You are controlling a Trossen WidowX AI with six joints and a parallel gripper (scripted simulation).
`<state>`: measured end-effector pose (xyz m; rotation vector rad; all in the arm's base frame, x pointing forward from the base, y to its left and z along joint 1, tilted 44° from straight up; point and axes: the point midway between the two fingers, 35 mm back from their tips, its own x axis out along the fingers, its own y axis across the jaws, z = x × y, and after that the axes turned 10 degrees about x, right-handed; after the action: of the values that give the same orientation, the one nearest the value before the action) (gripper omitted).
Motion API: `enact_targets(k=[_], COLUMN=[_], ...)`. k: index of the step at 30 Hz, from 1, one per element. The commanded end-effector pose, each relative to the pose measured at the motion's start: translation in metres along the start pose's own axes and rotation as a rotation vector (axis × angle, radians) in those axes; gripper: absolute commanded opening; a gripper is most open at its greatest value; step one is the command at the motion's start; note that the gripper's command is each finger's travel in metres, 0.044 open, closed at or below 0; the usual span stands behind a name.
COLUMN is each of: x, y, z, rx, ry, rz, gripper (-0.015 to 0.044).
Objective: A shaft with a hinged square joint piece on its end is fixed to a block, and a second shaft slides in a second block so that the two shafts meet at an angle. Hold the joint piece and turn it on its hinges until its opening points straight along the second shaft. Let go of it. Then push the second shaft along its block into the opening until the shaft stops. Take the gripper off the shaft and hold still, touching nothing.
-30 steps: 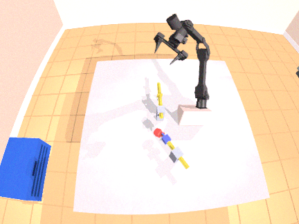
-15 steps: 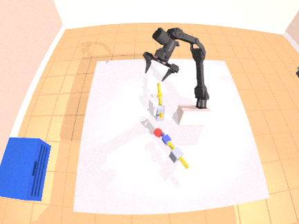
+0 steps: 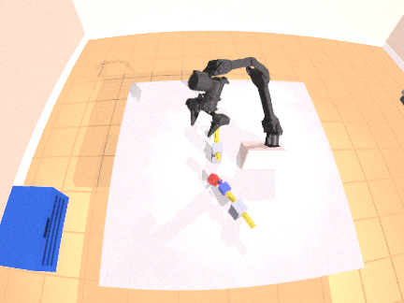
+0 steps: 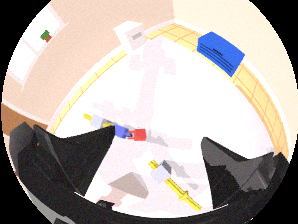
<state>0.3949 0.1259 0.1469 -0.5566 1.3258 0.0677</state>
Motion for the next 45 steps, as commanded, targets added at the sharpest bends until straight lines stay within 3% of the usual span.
enact_targets(k=[1,25,32,45], x=[0.027,0.17,0.174,0.184], y=[0.0,-0.003,-0.004,-0.007], z=[-0.005,-0.067,-0.069,-0.074], rx=[0.093,0.652,0.684,1.067], ry=[0.081,0.415,0.416,0.325], rz=[-0.041,-0.451,-0.47,-0.559], gripper=[0.044,0.044,0.044,0.044])
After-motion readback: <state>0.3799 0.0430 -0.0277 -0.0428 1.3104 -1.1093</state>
